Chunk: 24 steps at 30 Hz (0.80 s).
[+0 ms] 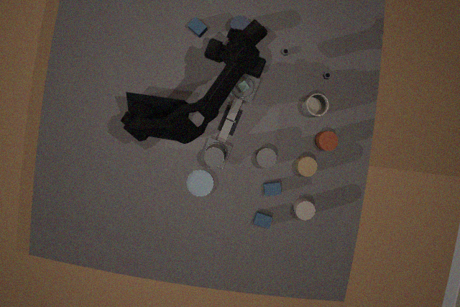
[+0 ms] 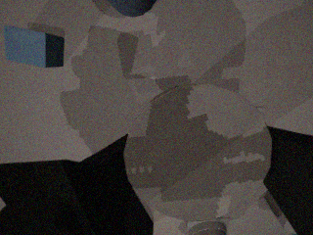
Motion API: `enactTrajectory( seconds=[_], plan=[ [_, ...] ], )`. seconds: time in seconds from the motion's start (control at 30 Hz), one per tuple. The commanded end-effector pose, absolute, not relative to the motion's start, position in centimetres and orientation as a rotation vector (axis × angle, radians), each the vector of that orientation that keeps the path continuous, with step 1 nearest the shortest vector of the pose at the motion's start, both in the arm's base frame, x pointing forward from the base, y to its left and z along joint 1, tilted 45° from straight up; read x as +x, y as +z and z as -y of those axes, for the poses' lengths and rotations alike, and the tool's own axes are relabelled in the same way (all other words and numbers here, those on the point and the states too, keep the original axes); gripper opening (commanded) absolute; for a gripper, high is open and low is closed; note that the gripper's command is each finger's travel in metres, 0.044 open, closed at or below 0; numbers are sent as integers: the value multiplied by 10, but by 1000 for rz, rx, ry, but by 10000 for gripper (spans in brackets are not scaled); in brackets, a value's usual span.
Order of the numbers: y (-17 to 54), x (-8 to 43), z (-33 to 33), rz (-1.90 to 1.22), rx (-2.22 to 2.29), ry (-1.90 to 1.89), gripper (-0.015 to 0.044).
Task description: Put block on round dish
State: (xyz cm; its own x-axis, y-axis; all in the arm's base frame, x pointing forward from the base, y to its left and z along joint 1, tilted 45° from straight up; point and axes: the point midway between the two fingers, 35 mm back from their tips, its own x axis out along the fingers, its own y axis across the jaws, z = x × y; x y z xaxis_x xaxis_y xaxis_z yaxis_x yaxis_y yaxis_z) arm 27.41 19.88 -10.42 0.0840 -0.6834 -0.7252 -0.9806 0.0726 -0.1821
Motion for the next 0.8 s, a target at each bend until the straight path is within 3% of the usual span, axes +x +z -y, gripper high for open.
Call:
enactTrajectory(
  seconds=[0.0,0.17,0.77],
  plan=[
    [-142,240,-196,-1674,-1681,550,0],
    [-177,206,-188,-1675,-1681,548,0],
    [-207,208,-160,-1676,-1681,546,0]
  ],
)
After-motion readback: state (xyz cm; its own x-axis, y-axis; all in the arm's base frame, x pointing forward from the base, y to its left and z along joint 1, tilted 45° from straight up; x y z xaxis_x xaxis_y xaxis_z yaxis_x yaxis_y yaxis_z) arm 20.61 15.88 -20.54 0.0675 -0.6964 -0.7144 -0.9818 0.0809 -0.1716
